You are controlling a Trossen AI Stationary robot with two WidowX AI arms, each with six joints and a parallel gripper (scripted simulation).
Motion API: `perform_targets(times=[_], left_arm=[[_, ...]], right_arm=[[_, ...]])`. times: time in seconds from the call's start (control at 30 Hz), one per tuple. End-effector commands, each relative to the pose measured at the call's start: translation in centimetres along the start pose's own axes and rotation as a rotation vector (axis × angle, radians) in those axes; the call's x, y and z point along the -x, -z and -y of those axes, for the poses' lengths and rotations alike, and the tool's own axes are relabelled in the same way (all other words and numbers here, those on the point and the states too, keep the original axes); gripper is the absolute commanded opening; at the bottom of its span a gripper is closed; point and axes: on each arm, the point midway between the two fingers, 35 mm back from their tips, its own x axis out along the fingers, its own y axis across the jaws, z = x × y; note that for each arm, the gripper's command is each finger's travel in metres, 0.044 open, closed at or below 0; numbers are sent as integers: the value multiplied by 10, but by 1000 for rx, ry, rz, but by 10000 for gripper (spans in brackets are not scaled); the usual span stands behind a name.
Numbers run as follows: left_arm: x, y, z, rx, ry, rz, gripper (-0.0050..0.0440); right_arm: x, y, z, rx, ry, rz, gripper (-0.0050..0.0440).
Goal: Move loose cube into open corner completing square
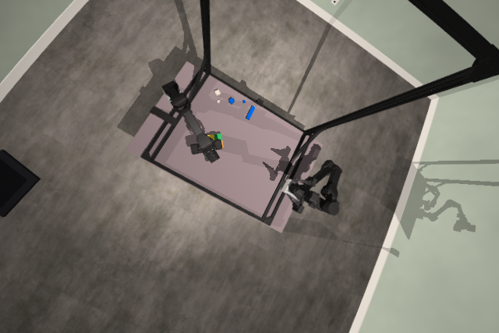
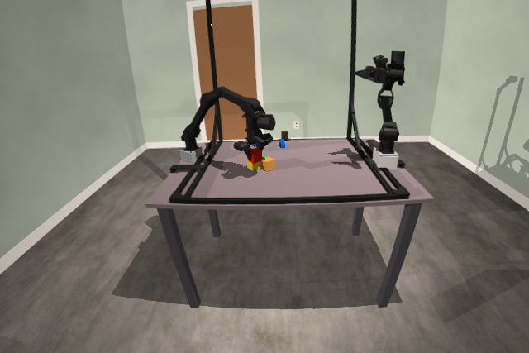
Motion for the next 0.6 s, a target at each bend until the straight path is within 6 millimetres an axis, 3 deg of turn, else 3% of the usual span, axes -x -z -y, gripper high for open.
perform_targets(times=[0.0,0.1,0.37,0.57], left_arm=[[0,0,1,3,2,0,400],[0,0,1,3,2,0,400],[0,0,1,3,2,0,400],[0,0,1,3,2,0,400]], right_arm=[[5,-2,11,-40,-4,12,0],[1,-2,11,-40,-4,12,0],[-52,-3,10,-40,-4,12,0],[-57,-3,10,-40,-4,12,0]])
